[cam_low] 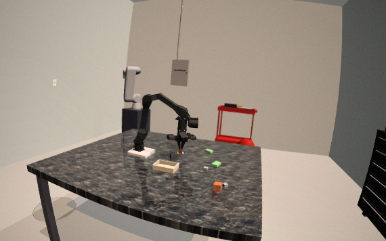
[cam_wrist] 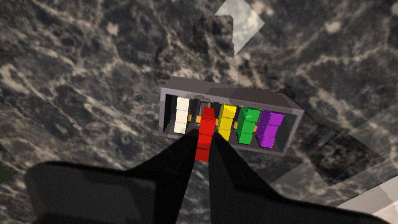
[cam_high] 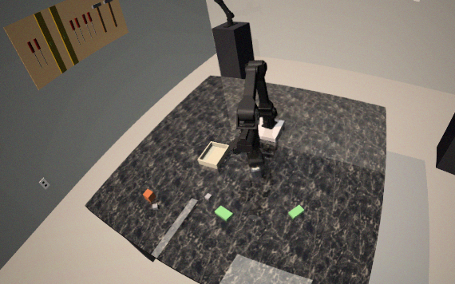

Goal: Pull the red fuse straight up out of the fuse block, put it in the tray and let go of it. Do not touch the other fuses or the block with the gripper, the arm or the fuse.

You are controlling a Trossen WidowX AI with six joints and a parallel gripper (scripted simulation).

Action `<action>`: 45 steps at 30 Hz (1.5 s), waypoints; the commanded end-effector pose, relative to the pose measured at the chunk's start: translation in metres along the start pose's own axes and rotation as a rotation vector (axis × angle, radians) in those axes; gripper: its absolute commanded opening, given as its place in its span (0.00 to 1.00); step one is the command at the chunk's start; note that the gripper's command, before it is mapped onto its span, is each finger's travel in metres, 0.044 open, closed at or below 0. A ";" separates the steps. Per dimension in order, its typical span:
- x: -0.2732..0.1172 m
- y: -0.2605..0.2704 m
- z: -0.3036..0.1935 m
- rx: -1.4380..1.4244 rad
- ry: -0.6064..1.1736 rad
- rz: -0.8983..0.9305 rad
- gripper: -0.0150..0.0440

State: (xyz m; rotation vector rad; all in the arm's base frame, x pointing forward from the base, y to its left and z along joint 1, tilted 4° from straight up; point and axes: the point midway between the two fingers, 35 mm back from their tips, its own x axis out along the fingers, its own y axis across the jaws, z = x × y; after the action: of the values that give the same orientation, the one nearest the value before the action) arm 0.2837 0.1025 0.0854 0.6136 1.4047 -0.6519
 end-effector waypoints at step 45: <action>-0.032 -0.014 0.041 0.003 0.001 0.006 0.25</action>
State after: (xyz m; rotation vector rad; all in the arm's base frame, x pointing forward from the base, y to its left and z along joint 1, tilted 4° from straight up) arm 0.2926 0.0790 0.1164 0.6156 1.4044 -0.6551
